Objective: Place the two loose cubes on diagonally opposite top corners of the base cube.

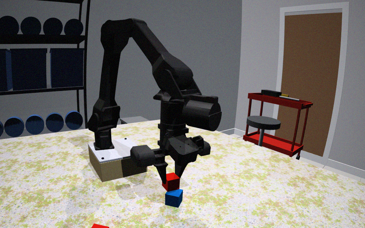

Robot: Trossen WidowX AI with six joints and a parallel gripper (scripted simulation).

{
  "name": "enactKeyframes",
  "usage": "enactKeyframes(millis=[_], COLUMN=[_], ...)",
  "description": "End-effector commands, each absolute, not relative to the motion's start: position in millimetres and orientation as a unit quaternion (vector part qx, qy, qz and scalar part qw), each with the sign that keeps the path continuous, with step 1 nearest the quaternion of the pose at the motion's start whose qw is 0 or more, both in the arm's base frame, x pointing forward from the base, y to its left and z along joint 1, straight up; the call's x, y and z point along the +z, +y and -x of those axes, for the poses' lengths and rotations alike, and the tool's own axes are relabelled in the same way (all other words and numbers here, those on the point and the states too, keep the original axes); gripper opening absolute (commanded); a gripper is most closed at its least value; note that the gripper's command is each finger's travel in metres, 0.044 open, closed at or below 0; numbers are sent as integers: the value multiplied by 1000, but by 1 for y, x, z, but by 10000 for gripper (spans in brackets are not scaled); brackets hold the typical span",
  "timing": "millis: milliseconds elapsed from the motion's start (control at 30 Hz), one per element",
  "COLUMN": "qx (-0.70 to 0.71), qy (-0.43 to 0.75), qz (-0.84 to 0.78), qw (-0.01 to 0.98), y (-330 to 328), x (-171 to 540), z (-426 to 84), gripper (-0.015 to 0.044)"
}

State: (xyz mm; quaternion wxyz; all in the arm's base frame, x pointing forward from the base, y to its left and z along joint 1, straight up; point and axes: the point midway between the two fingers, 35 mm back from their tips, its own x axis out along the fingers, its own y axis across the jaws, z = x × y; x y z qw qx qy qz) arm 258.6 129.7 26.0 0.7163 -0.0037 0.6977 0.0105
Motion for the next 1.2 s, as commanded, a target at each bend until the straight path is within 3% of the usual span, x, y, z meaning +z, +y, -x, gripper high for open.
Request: enactKeyframes(millis=[0,300,433,1167], qx=[13,13,13,11], qy=[698,698,698,698], qz=[4,4,4,4], qw=[716,716,716,716], y=[130,130,130,129], x=[25,25,25,56], z=[-258,-258,-258,-258], gripper=[105,105,205,205])
